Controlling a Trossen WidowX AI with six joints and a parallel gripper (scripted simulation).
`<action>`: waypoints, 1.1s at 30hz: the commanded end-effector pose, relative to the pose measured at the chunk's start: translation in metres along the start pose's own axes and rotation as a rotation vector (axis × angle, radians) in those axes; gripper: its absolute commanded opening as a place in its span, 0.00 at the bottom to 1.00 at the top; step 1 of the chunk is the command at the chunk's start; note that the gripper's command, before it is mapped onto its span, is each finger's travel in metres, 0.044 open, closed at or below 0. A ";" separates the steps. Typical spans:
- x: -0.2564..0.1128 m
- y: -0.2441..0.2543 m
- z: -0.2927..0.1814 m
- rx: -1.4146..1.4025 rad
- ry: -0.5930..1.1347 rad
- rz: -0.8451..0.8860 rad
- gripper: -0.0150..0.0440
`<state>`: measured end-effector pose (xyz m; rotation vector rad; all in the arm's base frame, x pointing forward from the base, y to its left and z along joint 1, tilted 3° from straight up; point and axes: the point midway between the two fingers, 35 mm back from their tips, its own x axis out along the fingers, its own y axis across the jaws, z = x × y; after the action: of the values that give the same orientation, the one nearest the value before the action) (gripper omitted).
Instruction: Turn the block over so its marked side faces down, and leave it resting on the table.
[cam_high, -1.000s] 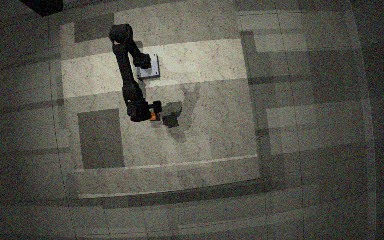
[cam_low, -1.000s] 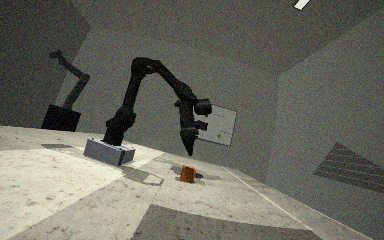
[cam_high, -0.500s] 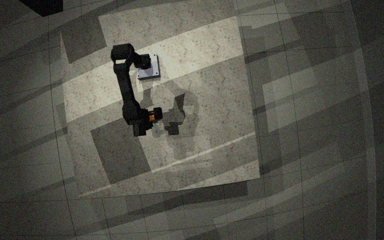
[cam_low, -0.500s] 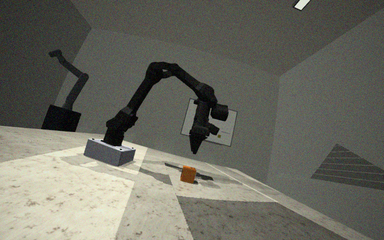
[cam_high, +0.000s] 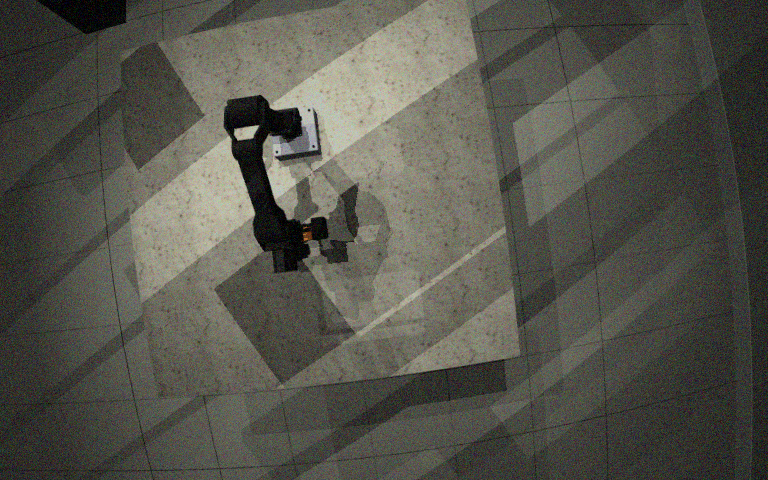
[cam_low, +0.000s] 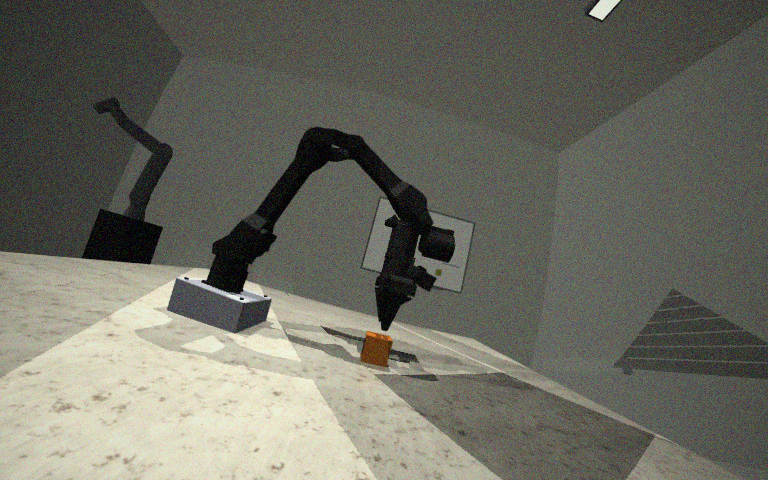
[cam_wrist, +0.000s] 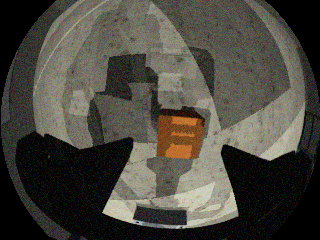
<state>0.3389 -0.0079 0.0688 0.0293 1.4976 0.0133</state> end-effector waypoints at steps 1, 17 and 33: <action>0.007 -0.001 -0.001 -0.002 0.004 -0.004 1.00; 0.033 -0.001 -0.001 -0.002 0.004 -0.004 1.00; 0.043 -0.001 -0.002 -0.002 0.004 -0.004 0.64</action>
<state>0.3407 -0.0071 0.0272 0.0251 1.5009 0.0165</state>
